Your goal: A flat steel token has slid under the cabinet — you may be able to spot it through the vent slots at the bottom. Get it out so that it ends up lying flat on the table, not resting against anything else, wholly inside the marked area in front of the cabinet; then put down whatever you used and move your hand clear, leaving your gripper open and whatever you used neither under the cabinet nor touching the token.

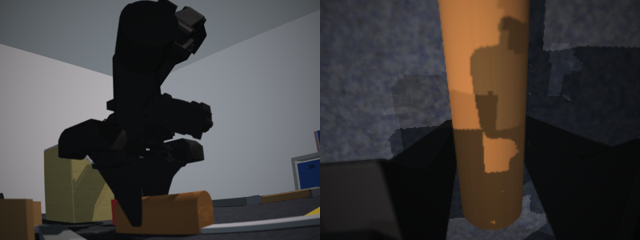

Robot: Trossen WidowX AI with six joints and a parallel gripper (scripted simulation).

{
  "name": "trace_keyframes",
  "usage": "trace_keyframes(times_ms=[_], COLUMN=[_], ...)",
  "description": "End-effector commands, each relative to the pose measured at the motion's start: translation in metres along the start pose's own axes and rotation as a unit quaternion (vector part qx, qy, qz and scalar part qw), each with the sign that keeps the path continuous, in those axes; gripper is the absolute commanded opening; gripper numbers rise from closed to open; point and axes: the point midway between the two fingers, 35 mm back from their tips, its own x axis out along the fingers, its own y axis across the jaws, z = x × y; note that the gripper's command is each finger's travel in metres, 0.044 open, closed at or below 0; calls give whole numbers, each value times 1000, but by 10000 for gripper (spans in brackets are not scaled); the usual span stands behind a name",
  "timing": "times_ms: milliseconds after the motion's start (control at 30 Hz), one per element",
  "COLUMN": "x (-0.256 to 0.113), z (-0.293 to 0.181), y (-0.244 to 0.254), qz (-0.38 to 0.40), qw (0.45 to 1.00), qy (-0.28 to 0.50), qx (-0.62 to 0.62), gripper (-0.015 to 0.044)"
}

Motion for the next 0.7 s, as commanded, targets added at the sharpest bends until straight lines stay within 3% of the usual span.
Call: trace_keyframes(times_ms=[0,667], x=[1,1], z=[-10,-39], y=[0,-2], qz=[1,1], qw=[1000,1000], qy=[2,3], qx=[2,3], gripper=[0,0])
